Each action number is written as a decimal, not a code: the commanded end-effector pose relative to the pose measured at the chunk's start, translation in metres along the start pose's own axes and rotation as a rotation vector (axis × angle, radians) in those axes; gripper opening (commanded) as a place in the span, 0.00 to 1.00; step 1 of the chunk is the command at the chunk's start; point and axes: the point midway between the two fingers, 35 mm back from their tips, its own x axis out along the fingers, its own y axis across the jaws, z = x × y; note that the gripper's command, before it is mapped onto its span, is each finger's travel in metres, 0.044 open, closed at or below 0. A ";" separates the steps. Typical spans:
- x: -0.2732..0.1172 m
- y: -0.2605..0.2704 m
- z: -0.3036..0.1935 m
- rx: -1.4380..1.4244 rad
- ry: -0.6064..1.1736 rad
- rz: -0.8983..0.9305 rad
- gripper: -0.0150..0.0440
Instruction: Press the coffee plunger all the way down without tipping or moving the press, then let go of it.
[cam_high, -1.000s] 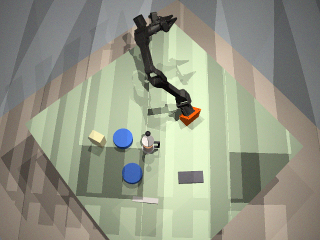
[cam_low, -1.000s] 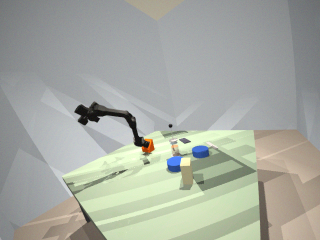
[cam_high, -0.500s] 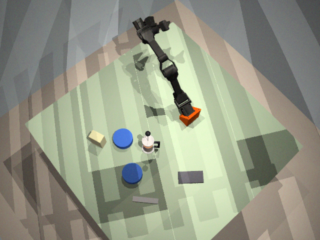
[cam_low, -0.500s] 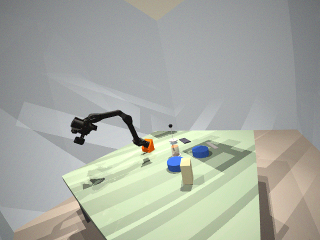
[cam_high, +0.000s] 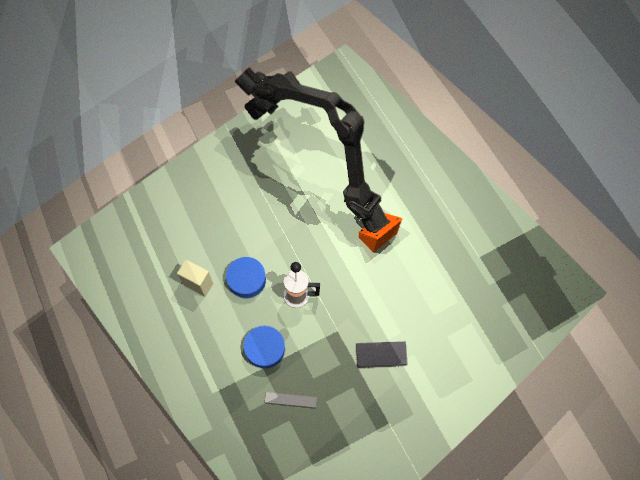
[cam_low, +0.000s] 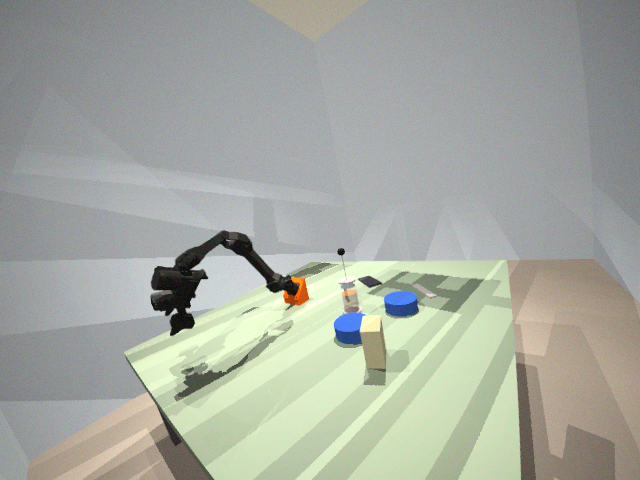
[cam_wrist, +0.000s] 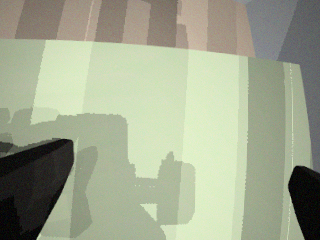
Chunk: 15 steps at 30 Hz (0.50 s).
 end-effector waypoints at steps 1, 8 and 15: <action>-0.015 0.065 -0.019 -0.086 0.011 0.170 1.00; -0.079 0.156 -0.060 -0.256 -0.007 0.465 1.00; -0.158 0.206 -0.111 -0.448 -0.046 0.718 1.00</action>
